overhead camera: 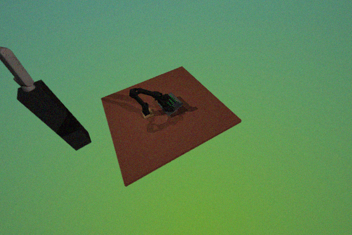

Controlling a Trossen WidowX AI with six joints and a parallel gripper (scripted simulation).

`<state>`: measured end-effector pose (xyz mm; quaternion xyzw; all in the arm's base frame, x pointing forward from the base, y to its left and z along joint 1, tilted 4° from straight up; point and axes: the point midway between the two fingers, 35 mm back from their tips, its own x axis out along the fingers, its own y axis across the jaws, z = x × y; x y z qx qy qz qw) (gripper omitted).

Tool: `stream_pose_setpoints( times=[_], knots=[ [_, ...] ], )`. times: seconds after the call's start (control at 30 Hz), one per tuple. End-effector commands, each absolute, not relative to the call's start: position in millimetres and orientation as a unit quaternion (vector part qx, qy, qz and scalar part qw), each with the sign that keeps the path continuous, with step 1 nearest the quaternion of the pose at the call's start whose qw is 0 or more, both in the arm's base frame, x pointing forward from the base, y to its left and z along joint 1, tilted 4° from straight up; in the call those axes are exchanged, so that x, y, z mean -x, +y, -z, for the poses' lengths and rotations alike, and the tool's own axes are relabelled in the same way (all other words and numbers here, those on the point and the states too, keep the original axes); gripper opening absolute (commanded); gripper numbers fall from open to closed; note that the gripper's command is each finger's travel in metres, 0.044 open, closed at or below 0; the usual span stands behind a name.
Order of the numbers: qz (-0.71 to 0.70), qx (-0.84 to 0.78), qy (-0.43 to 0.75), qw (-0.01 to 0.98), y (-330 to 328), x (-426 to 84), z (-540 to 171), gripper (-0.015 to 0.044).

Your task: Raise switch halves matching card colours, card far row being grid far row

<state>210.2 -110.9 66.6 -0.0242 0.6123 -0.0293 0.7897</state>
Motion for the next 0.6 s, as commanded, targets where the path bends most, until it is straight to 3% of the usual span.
stream_pose_setpoints(
  times=[0.0, 0.57],
  knots=[
    [0.029, 0.023, 0.611, 0.791, -110.6, -211.1, -65.8, 0.0000],
    [0.029, 0.023, 0.611, 0.791, -110.8, -211.6, -63.6, 0.0000]
  ],
)
